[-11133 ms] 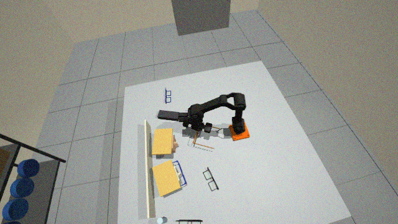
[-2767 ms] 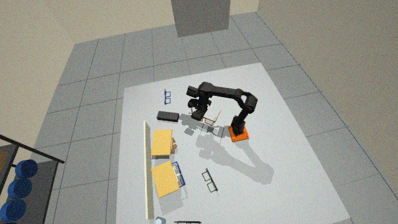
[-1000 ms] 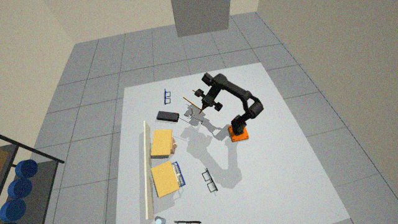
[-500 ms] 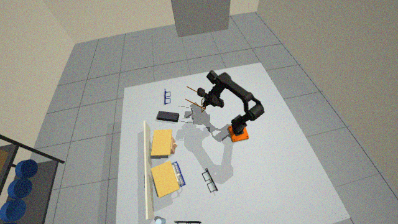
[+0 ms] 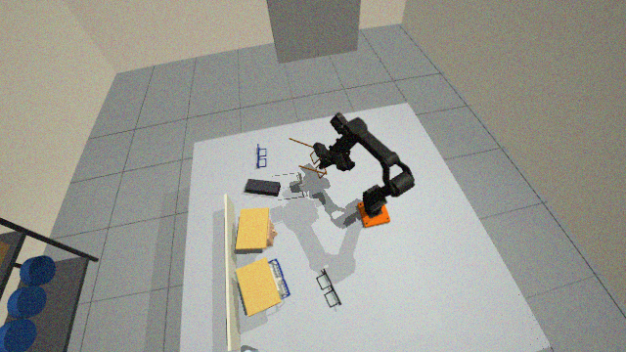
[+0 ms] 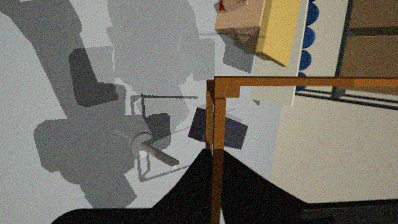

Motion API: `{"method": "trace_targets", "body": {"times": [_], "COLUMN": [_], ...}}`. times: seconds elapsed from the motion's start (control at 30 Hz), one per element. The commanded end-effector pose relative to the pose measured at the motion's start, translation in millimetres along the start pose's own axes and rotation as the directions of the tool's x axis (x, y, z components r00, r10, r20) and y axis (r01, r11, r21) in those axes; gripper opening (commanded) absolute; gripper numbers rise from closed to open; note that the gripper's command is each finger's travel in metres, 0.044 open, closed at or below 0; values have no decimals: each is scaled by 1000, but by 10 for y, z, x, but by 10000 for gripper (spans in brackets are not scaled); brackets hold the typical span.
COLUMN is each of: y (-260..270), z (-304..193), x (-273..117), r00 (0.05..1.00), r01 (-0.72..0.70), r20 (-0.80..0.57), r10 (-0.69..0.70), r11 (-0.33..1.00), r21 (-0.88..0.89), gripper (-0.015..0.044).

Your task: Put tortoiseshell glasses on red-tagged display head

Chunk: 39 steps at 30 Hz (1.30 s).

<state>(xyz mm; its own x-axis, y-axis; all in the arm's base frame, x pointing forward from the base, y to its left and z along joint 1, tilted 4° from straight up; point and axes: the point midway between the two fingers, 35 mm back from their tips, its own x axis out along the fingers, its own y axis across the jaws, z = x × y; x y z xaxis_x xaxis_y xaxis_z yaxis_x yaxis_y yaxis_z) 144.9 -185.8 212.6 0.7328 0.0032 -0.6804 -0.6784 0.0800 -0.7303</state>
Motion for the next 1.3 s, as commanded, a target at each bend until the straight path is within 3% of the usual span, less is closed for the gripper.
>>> {"method": "trace_targets", "body": {"times": [0.0,0.7,1.27], "y": [0,-9,-137], "z": [0,14,299], "x": [2,27,412], "r00": [1000,1000,971], "r01": [-1,-12,-205], "r20": [1,11,149], "r10": [1,11,187], "r11": [1000,1000,971], "r21": [7,16,121], "gripper": [0,0,0]}}
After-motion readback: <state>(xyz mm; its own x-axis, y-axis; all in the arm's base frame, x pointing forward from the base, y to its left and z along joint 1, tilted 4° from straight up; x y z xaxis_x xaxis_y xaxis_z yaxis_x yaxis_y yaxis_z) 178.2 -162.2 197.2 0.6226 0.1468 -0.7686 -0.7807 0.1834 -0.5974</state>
